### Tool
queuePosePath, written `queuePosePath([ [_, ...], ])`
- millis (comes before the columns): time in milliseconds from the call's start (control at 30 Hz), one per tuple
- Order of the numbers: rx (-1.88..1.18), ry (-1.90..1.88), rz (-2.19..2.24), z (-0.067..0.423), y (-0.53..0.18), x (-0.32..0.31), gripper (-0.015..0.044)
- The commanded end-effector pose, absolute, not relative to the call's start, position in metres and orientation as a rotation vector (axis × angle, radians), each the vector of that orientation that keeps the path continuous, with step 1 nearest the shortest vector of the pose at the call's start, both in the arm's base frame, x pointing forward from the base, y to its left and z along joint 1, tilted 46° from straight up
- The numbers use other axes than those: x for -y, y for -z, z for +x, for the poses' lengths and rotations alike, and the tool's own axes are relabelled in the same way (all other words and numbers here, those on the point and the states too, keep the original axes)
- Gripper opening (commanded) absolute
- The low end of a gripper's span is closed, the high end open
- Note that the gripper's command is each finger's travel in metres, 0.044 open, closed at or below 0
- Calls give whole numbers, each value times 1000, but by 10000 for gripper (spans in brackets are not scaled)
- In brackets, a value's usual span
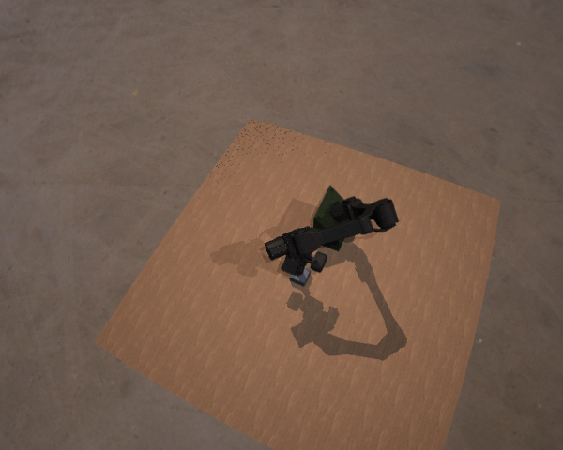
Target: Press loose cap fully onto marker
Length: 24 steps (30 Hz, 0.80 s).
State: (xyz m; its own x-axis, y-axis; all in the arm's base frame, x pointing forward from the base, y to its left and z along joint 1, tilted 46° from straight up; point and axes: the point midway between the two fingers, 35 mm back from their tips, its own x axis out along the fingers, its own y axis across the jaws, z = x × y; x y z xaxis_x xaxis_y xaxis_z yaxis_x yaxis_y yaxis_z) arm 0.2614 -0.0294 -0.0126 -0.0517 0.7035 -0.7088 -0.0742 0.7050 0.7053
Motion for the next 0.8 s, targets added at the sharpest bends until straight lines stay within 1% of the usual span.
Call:
queuePosePath([
  [0,-1507,-686,552,259,18,23,0],
  [400,-1506,-686,553,259,29,11,0],
  [600,-1498,-684,543,261,25,17,0],
  [667,-1499,-682,542,263,19,24,0],
  [767,-1501,-680,541,267,-9,55,0],
])
